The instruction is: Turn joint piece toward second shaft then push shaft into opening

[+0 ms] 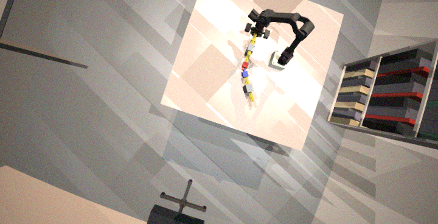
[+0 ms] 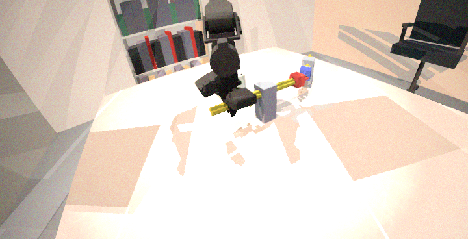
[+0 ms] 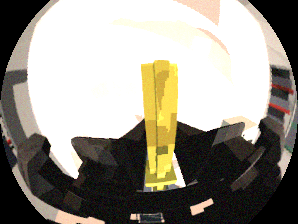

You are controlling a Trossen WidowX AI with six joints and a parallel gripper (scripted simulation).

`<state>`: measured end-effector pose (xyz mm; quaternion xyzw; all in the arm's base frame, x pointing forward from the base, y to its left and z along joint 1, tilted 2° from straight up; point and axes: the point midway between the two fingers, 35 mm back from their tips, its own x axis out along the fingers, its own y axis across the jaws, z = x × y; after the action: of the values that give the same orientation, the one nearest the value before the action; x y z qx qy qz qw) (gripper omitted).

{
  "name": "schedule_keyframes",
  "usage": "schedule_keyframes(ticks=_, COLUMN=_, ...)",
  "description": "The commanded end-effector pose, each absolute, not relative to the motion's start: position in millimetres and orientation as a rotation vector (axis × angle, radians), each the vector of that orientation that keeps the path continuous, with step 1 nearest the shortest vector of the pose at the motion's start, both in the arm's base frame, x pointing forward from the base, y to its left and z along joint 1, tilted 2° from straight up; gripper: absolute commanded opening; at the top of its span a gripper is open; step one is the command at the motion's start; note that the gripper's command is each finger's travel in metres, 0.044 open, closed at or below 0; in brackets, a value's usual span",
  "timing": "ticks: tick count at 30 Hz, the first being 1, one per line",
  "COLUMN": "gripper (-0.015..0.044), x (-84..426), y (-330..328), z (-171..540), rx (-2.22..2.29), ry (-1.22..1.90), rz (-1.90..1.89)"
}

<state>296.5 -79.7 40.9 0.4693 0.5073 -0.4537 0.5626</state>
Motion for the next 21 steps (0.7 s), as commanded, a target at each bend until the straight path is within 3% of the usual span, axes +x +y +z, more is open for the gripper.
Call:
schedule_keyframes(ticks=1, gripper=0.0000, x=295, y=-66, z=38, rx=1.114, ry=1.221, rz=-1.052)
schedule_keyframes(ticks=21, gripper=0.0000, x=291, y=-45, z=38, rx=1.116, ry=1.223, rz=-1.051)
